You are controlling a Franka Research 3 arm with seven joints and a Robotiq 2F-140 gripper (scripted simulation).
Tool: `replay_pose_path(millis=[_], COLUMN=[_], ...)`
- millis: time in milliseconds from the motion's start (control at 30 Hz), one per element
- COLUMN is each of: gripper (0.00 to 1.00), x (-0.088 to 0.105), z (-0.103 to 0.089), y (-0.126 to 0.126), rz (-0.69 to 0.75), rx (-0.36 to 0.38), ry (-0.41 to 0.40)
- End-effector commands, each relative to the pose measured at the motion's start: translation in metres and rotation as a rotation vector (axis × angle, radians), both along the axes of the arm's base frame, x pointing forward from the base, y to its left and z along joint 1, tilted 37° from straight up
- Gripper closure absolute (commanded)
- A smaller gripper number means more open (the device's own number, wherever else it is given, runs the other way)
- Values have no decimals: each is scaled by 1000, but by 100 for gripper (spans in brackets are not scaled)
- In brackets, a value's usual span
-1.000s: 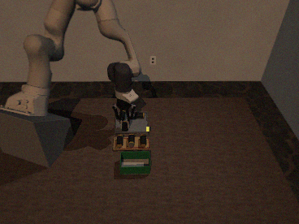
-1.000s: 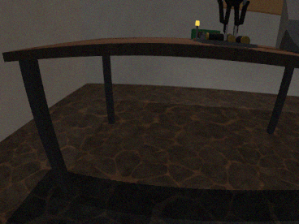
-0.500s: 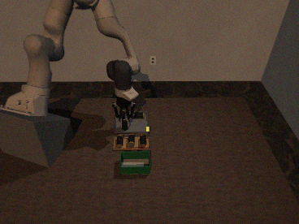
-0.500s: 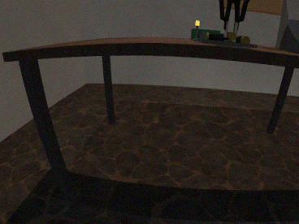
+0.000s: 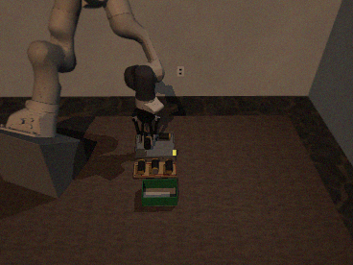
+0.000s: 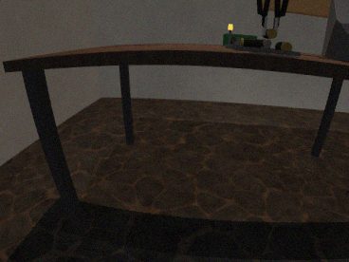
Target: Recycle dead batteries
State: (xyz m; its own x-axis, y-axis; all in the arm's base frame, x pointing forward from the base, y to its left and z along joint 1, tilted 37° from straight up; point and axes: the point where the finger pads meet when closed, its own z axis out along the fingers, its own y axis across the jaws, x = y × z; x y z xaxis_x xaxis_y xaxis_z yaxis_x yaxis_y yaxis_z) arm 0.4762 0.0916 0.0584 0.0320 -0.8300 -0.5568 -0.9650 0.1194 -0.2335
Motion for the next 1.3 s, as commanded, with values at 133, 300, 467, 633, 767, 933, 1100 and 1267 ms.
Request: replay_pose_path(millis=[133,300,467,633,767,933,1100,1267], gripper=[84,84,84,84,84,84,84,84], x=[-14,-19,-19,-19,-19,-19,-19,-18], z=[42,57,57,57,57,57,57,50], y=[-30,-40,-40,-40,-40,-40,-40,-51], rz=[-15,-15,-16,-36,-47,-47,-47,-47], rx=[9,9,9,15,19,19,19,19], ry=[12,12,13,27,34,34,34,34])
